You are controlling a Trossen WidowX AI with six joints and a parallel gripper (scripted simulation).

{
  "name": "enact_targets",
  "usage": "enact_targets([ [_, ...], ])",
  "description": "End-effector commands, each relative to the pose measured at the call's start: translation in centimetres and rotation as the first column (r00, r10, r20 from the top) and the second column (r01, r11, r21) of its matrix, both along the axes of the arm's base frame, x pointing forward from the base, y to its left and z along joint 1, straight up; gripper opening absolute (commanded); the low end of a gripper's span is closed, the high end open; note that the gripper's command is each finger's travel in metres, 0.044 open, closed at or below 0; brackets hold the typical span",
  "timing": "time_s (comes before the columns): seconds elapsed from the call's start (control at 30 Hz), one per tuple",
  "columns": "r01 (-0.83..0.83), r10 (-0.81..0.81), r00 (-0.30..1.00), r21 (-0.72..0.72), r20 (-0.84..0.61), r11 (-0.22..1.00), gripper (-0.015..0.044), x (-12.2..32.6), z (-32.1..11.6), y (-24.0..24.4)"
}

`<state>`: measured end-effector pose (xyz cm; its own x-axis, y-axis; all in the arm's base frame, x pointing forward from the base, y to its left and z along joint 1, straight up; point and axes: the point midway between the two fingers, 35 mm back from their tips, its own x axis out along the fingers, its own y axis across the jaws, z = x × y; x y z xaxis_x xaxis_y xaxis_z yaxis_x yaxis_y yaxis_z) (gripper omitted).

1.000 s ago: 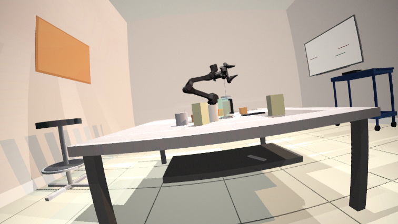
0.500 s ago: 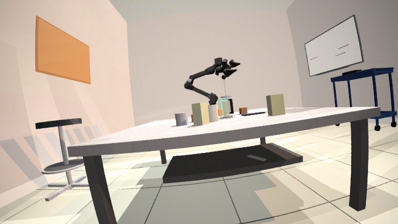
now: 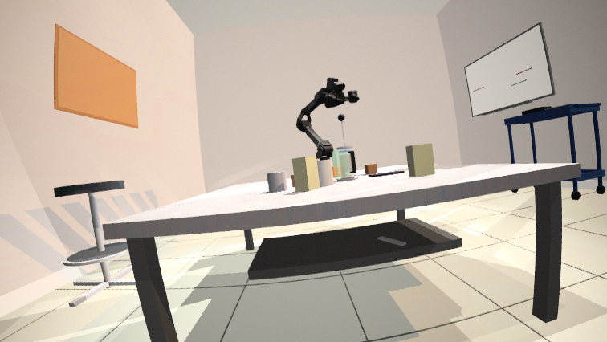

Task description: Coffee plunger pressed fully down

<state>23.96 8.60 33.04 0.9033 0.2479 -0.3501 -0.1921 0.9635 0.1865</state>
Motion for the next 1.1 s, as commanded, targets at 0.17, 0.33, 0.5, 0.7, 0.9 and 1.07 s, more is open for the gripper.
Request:
enact_targets([
  [0.17,0.11,-0.131,0.987,-0.199,-0.096,0.974,0.044,2.1,-0.4,-6.7],
  [0.33,0.116,-0.14,0.985,-0.21,-0.103,0.971,0.044,2.2,-1.3,-7.2],
  [0.5,0.117,-0.141,0.985,-0.209,-0.103,0.971,0.044,2.3,-5.0,-7.2],
  [0.7,0.121,-0.145,0.984,-0.209,-0.103,0.97,0.044,2.4,-6.4,-7.3],
  [0.9,0.121,-0.145,0.984,-0.209,-0.102,0.97,0.044,3.1,-6.8,-7.3],
  [1.07,0.122,-0.145,0.984,-0.209,-0.102,0.97,0.044,3.9,-7.1,-7.3],
])
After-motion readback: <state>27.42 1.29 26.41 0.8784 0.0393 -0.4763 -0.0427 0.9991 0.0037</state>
